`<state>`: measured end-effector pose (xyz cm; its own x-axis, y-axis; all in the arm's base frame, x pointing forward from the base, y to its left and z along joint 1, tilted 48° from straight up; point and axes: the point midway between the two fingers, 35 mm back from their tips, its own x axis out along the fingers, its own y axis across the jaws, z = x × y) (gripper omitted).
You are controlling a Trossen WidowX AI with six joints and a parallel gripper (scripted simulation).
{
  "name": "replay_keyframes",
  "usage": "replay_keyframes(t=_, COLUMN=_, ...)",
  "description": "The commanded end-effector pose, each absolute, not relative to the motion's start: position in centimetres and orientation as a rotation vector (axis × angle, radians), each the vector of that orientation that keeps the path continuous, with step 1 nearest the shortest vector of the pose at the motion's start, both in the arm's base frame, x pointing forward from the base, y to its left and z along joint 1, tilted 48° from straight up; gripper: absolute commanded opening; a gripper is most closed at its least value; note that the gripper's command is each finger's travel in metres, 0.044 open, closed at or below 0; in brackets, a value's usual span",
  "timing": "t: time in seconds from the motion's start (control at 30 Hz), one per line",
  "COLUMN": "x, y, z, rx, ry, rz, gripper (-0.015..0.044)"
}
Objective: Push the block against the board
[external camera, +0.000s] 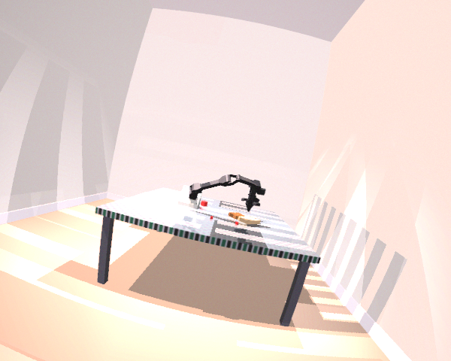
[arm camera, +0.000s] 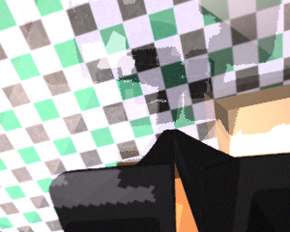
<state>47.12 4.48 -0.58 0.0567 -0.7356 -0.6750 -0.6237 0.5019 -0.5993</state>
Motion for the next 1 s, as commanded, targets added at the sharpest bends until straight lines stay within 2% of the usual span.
replay_keyframes(t=0.0, x=47.0, y=5.0, z=-0.1, rx=-1.177, ry=1.633, rz=-0.128, gripper=0.0)
replay_keyframes(t=0.97, x=40.1, y=5.3, z=-0.3, rx=-0.441, ry=1.306, rz=-0.796, gripper=0.0)
